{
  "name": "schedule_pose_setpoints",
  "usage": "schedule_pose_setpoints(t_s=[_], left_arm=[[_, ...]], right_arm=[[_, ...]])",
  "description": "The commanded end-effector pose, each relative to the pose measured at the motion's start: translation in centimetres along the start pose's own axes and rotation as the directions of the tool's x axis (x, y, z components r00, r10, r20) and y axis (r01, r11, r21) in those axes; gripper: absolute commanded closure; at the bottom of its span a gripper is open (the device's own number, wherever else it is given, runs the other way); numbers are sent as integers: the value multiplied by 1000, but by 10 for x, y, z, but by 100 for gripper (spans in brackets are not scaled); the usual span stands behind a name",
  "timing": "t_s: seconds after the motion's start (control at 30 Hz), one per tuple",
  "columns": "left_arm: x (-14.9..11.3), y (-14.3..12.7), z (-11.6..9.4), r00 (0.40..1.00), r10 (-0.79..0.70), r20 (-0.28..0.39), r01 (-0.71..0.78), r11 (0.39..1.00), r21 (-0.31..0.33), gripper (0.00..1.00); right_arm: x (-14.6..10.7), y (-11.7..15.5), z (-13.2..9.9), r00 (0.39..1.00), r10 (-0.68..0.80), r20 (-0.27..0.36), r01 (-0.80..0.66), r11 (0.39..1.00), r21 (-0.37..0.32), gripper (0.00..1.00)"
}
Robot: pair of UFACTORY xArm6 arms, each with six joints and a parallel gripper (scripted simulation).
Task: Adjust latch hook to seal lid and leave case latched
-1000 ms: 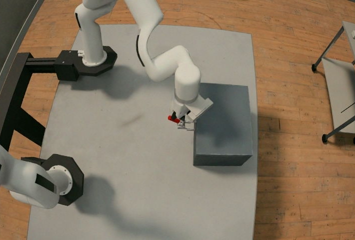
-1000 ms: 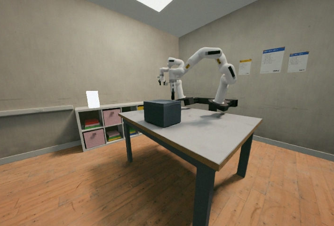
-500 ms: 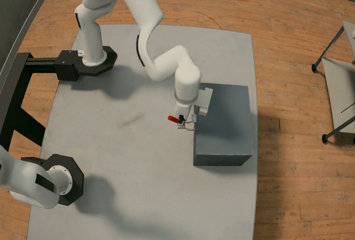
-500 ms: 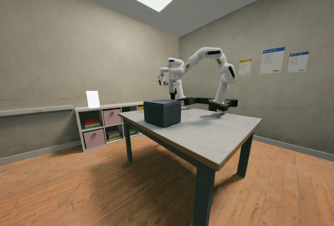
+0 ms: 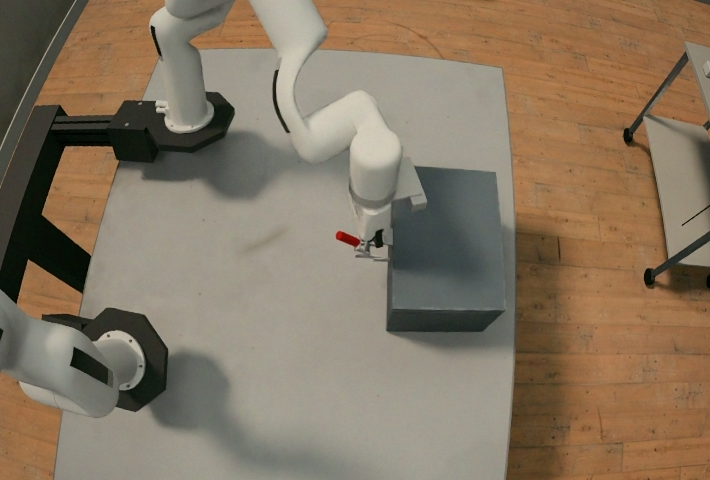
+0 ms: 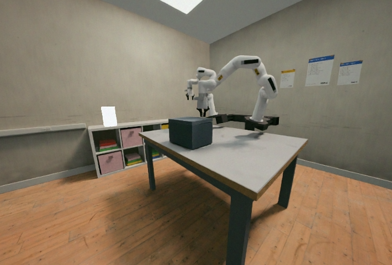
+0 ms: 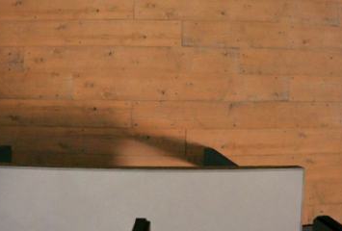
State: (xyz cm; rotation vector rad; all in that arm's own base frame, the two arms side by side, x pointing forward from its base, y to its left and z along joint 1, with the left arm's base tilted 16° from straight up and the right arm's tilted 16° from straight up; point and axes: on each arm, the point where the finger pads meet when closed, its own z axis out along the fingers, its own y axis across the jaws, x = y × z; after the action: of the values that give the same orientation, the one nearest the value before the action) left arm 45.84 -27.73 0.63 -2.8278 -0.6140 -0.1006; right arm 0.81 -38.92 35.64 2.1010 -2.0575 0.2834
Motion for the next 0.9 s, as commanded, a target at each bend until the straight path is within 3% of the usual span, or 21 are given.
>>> schedule_pose_setpoints(t_s=[0.0,0.23,0.5,0.57,0.87], left_arm=[[1,1,-3,980,-197,-28,197,980,-1,76],[1,1,-3,879,-476,-27,476,879,-9,76],[1,1,-3,685,-728,-23,728,686,-17,76],[1,1,-3,685,-728,-23,728,686,-17,76],[1,1,-3,403,-915,-16,915,404,-24,76]], right_arm=[[1,0,-2,1000,0,-4,0,1000,0,0],[1,0,-2,1000,0,-4,0,1000,0,0],[1,0,-2,1000,0,-4,0,1000,0,0],[1,0,-2,1000,0,-4,0,1000,0,0],[1,0,-2,1000,0,-4,0,1000,0,0]])
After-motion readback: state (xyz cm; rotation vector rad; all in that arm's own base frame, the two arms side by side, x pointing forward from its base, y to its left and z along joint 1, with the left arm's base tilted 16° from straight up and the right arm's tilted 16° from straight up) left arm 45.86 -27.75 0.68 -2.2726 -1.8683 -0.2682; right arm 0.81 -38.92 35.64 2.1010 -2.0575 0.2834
